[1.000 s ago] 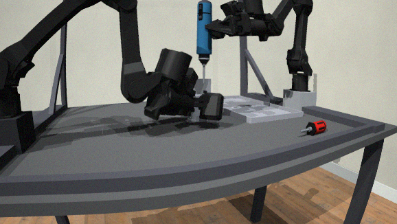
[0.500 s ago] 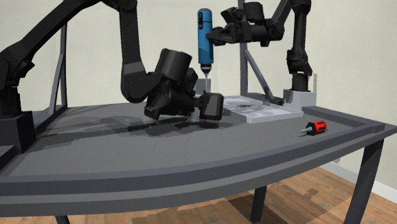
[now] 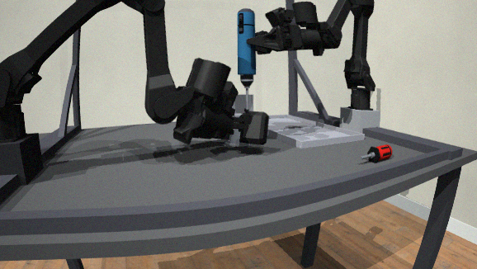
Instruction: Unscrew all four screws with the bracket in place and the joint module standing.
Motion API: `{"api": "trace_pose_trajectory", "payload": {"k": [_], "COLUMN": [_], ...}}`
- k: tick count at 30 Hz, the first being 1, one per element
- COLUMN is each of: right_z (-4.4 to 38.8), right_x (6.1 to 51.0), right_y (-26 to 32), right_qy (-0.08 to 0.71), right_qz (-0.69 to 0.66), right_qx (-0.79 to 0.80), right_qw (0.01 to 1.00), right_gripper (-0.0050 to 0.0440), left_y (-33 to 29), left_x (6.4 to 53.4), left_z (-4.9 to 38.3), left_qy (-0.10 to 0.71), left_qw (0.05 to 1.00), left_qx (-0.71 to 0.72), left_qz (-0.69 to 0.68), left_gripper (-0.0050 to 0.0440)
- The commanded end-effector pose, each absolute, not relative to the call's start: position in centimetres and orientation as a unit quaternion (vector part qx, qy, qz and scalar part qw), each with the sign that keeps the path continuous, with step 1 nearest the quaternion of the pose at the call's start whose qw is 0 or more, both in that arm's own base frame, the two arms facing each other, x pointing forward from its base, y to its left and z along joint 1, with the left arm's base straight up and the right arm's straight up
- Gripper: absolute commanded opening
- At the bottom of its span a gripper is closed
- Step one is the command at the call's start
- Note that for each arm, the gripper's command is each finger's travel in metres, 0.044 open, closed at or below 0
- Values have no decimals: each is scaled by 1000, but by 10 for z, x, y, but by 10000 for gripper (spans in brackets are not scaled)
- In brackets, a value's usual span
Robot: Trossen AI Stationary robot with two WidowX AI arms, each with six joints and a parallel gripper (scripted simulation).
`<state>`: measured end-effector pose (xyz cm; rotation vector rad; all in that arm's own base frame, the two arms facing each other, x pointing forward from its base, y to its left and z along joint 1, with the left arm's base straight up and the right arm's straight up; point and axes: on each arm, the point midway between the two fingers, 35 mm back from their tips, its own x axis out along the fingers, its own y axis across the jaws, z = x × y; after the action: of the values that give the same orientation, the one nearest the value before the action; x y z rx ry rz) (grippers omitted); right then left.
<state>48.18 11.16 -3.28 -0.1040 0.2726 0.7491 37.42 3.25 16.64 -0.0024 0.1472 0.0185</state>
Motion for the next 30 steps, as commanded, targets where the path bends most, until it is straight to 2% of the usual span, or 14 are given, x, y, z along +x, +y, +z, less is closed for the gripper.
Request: {"api": "trace_pose_trajectory", "payload": {"k": [1,13,30], "right_z": [-18,-18,-18], "right_x": [487,487,487], "right_y": [112,112,112], "right_qy": [116,116,116], "right_qz": [364,364,364], "right_qx": [-56,-56,-56], "right_qw": [922,922,922], "right_gripper": [242,242,242], "left_y": [37,35,35], "left_x": [380,382,380], "left_z": [200,201,181], "left_qy": [30,45,48], "left_qw": [999,999,999], "left_qx": [8,5,5], "left_qz": [11,11,12], "left_gripper": [161,161,161]}}
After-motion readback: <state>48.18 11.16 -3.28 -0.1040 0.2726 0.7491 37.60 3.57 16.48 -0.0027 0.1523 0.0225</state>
